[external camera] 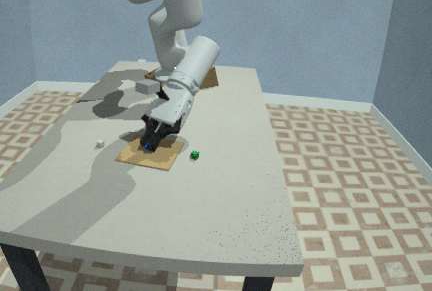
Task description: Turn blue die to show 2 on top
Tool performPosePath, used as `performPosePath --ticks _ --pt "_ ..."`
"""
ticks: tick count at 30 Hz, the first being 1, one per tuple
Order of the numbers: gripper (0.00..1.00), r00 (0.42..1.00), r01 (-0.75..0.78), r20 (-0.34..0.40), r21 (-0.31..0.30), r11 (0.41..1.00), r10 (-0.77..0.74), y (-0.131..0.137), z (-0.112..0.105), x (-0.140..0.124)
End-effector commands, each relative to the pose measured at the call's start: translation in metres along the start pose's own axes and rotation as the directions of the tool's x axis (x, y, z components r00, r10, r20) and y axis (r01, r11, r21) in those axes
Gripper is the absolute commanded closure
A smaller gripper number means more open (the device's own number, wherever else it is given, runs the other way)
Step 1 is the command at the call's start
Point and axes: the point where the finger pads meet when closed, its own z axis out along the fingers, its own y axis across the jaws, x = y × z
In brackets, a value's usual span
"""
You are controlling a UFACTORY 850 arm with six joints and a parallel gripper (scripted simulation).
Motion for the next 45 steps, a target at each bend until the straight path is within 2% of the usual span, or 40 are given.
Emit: performPosePath --ticks 1,40,41,43,44,45 --pt "0.89 1.000 -0.001 -0.001 0.000 1.000 0.001 -0.0004 0.0012 -0.0009" --pt "0.89 1.000 -0.001 -0.001 0.000 1.000 0.001 -0.0004 0.0015 -0.0012" --pt "0.85 1.000 -0.001 -0.001 0.000 1.000 0.001 -0.0004 0.0015 -0.0012" --pt "0.85 1.000 -0.001 -0.001 0.000 1.000 0.001 -0.0004 0.0015 -0.0012" --pt "0.81 1.000 -0.001 -0.001 0.000 1.000 0.001 -0.0004 0.0015 -0.0012" --pt "0.81 1.000 -0.001 -0.001 0.000 1.000 0.001 -0.0004 0.0015 -0.0012"
